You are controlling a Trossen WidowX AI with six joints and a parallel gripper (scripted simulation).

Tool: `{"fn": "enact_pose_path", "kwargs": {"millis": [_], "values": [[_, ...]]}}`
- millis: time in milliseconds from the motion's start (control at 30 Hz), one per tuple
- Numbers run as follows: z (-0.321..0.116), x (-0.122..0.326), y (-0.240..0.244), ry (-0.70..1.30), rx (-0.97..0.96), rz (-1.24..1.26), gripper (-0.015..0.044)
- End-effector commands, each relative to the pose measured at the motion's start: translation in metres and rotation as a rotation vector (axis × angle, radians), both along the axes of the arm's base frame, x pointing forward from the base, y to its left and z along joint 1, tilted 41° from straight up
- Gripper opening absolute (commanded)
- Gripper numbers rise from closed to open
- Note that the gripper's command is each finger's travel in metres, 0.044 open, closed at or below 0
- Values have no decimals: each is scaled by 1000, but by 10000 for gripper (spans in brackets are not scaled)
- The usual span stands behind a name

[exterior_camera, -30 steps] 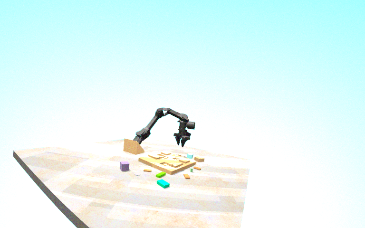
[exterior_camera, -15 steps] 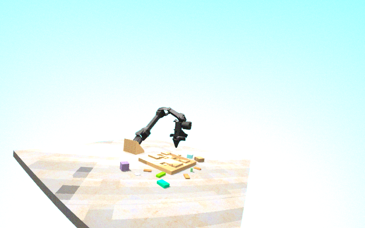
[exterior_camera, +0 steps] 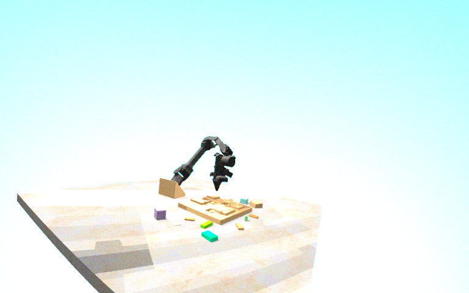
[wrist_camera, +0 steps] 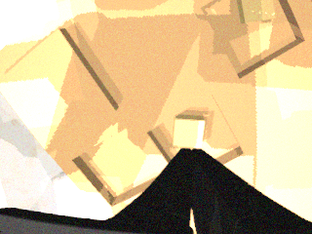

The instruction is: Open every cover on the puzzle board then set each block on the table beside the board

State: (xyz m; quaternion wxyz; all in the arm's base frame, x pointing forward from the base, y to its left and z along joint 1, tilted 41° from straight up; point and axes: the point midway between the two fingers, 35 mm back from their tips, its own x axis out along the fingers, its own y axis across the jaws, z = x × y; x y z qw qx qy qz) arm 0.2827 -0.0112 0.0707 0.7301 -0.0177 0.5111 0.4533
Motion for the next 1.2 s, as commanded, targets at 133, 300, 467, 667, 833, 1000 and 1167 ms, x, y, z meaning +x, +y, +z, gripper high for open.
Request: {"fn": "enact_pose_path", "kwargs": {"millis": [133,300,467,667,833,1000,1167], "values": [[-15,-8,-8,18,10,-8,0],[-28,-6,3,18,9,-9,0],[-46,-6,18,17,11,-8,0],[-52,-5,22,17,12,-8,0],[-54,-5,24,17,12,-8,0],[-58,-5,27,17,12,-8,0],[-61,-4,30,17,12,-8,0]]}}
